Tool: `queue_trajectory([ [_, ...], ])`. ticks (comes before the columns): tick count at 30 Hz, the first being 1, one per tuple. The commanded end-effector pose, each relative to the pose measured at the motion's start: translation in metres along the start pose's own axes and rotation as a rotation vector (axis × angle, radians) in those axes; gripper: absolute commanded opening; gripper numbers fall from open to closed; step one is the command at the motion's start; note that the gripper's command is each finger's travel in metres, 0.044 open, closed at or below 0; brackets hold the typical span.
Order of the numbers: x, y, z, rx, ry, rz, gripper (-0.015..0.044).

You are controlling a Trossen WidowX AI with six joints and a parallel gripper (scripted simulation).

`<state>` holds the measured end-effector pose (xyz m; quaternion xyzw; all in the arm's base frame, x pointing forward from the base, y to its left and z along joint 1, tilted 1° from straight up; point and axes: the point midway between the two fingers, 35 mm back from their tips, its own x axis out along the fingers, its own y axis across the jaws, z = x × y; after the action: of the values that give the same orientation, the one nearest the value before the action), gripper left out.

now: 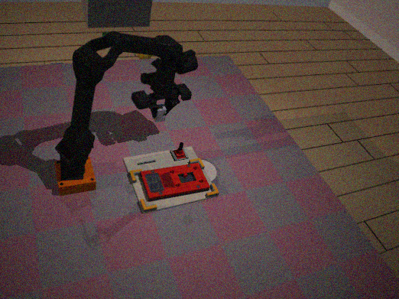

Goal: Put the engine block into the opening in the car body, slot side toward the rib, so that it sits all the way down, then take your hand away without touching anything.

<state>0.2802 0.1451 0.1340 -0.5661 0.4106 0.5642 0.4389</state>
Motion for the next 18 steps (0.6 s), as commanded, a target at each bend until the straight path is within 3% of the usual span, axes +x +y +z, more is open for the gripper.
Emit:
queue_trajectory([
  [1,0.0009,-0.0006,-0.0004,0.114,0.003,-0.002,0.0000],
  [18,0.0041,-0.0006,-0.0003,0.703,0.003,-0.003,0.0000],
])
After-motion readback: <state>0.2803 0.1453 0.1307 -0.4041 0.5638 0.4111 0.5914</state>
